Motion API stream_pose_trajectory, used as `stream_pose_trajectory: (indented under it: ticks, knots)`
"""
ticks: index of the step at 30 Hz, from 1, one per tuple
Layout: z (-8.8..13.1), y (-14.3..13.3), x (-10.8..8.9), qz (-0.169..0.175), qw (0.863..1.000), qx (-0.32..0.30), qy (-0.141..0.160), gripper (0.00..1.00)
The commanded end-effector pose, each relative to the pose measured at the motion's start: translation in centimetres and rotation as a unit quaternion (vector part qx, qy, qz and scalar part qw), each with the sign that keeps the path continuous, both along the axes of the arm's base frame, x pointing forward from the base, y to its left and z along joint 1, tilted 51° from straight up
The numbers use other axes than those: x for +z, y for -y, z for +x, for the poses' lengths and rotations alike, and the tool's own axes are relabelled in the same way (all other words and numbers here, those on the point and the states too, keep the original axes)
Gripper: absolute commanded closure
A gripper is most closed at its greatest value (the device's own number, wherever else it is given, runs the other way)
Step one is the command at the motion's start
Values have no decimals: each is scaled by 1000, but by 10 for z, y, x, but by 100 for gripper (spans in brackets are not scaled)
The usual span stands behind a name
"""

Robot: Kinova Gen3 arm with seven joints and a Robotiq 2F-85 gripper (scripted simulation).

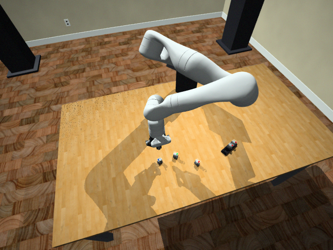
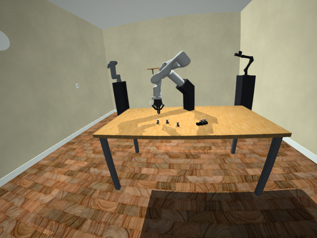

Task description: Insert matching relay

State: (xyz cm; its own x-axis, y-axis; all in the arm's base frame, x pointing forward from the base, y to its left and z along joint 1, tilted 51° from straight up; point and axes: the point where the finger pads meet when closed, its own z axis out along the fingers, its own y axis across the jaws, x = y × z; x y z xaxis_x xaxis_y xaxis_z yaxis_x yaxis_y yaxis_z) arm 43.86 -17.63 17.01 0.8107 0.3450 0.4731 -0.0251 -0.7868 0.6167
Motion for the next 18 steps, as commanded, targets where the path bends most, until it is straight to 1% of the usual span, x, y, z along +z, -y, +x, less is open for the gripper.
stream_pose_trajectory:
  ticks: [1, 18]
  knots:
    - [-2, 7, 3, 1, 1000, -5, 2, 100]
    - [-3, 10, 5, -2, 1000, -3, 0, 100]
